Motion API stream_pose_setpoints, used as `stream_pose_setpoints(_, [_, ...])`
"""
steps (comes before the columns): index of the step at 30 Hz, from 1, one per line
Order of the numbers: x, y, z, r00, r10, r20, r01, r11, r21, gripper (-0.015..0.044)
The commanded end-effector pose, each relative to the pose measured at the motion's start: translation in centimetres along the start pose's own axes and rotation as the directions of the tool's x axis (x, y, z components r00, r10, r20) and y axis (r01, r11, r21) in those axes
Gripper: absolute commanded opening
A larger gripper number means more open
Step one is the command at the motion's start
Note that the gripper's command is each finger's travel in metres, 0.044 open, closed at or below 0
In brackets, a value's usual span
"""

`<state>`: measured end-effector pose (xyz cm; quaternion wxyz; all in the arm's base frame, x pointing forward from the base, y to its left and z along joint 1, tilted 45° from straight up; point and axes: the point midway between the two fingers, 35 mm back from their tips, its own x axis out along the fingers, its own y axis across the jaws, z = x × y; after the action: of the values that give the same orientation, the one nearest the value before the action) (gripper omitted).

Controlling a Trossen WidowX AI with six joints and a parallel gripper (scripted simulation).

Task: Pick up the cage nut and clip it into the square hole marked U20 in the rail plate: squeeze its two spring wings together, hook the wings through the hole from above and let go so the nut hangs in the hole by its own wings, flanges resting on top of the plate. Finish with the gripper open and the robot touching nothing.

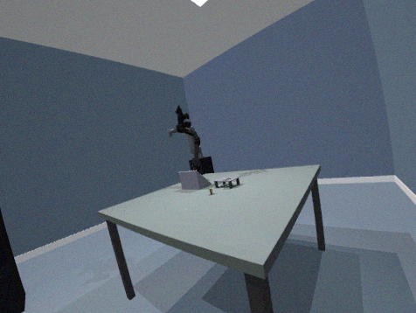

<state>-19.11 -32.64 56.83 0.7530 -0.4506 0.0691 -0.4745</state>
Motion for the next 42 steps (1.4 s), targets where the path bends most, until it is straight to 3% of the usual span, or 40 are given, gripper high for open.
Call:
stream_pose_setpoints(1, [0.1, 0.0, 0.0, 1.000, -0.006, 0.005, 0.005, 1.000, 0.001, 0.0426])
stream_pose_setpoints(4, [1.2, -0.3, -0.3, 0.996, -0.067, 0.061, 0.065, 0.997, 0.035, 0.0440])
stream_pose_setpoints(9, [4.9, 1.6, -4.8, 0.996, -0.065, 0.065, 0.056, 0.988, 0.142, 0.0440])
stream_pose_setpoints(20, [14.0, 10.6, -12.8, 0.999, 0.033, 0.026, -0.040, 0.935, 0.353, 0.0440])
stream_pose_setpoints(24, [14.2, 12.3, -13.4, 0.998, 0.063, 0.020, -0.065, 0.885, 0.461, 0.0440])
stream_pose_setpoints(31, [18.7, 20.2, -16.5, 0.984, 0.179, -0.014, -0.144, 0.836, 0.530, 0.0440])
stream_pose_setpoints(42, [23.6, 38.6, -18.1, 0.874, 0.484, -0.037, -0.366, 0.708, 0.604, 0.0440])
